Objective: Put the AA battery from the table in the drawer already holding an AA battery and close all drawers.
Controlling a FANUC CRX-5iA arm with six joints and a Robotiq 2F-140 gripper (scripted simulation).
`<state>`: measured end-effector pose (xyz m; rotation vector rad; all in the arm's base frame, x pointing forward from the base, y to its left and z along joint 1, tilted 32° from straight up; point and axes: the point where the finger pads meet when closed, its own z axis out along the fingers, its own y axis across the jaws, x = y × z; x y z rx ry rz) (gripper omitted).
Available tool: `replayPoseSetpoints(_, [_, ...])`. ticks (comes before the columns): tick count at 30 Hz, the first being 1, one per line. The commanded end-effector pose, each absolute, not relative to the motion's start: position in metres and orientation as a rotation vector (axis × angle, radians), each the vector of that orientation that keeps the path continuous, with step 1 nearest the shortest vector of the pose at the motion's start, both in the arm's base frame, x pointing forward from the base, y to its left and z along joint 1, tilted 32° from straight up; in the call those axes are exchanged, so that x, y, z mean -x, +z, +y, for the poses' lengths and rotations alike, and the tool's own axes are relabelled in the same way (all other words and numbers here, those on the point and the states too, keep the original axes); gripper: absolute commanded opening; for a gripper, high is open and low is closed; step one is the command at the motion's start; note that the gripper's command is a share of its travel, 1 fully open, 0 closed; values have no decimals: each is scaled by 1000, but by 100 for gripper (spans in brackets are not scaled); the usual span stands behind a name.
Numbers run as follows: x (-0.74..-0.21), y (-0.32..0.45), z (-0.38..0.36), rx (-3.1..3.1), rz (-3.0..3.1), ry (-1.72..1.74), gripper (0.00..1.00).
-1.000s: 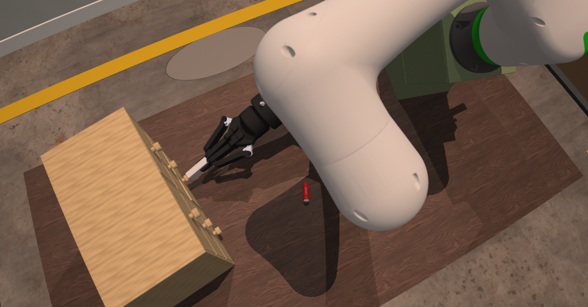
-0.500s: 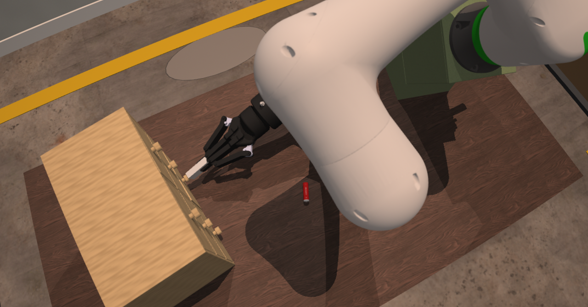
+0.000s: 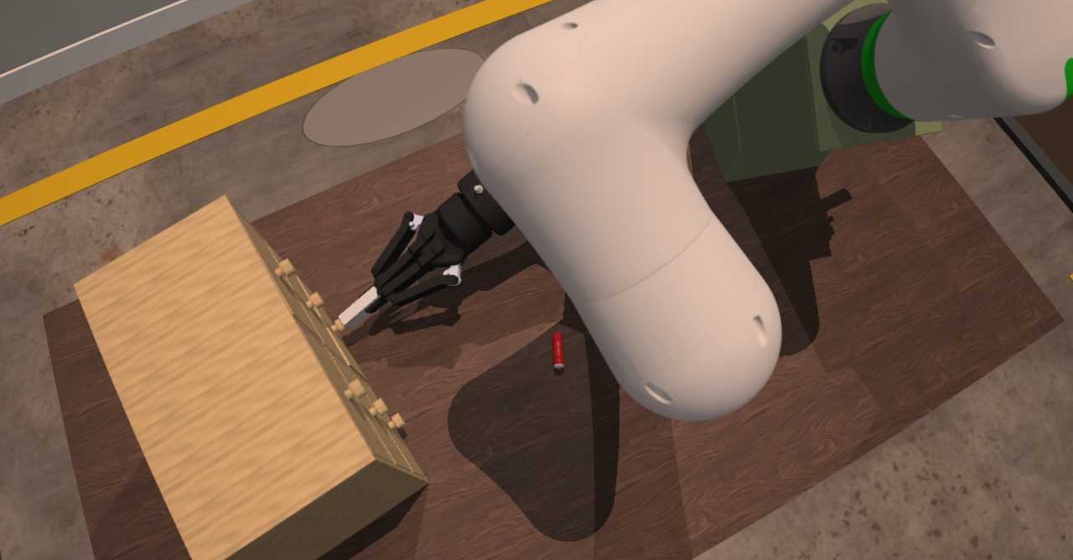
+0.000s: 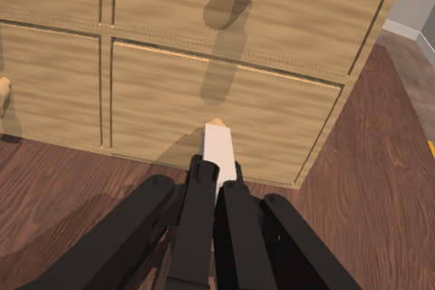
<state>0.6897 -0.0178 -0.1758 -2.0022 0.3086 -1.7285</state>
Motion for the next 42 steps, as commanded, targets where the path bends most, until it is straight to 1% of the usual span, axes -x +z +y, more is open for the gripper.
replayPoseSetpoints(1, [-690, -176, -18, 2002, 308, -1729, 0])
replayPoseSetpoints(15, [-688, -176, -18, 2002, 308, -1729, 0])
replayPoseSetpoints(21, [-675, -179, -18, 2002, 308, -1729, 0])
replayPoseSetpoints(28, [-645, -185, -19, 2002, 308, -1729, 0])
replayPoseSetpoints(33, [-641, -186, -20, 2002, 308, -1729, 0])
replayPoseSetpoints(38, [-636, -181, -23, 2002, 308, -1729, 0])
replayPoseSetpoints(42, [-615, -158, -40, 2002, 308, -1729, 0])
